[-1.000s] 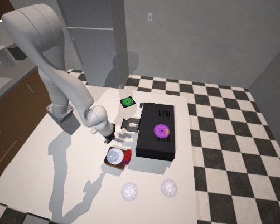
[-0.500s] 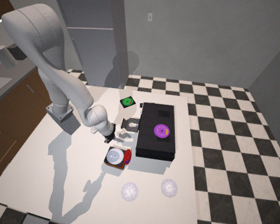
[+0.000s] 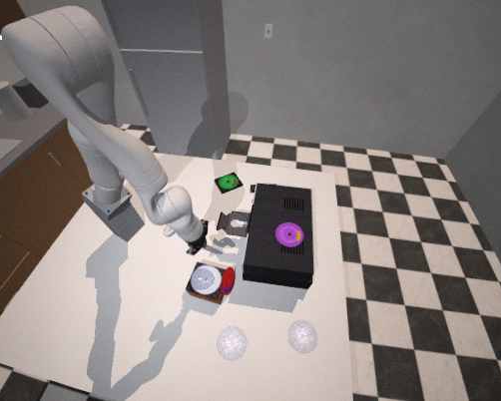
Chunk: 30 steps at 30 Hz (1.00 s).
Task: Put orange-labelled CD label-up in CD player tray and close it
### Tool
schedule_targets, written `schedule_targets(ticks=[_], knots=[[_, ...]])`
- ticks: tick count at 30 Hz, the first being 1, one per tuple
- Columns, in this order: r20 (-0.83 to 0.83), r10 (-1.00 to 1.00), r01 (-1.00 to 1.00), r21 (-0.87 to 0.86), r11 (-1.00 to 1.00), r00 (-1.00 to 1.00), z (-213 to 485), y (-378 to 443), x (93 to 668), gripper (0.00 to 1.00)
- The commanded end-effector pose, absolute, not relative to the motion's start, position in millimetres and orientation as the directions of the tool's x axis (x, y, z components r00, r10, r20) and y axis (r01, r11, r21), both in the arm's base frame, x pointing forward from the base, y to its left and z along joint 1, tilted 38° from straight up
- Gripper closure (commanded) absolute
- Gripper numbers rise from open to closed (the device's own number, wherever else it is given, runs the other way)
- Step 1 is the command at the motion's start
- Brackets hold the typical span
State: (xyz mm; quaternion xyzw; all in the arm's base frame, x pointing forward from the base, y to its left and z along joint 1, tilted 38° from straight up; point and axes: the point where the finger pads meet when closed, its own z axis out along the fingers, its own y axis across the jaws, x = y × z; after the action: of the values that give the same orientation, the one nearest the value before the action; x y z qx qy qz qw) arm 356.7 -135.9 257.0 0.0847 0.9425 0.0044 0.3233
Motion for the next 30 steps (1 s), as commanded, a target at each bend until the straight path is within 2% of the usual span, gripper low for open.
schedule_targets(ticks=[1,30], knots=[[-0.61,0.176,0.167,0.071,0.983,-0.772,257.0,-134.3,356.8,0.89],[-0.617,0.385,0.33,0.208,0.921,-0.687,255.5,-113.1,364.8,0.89]])
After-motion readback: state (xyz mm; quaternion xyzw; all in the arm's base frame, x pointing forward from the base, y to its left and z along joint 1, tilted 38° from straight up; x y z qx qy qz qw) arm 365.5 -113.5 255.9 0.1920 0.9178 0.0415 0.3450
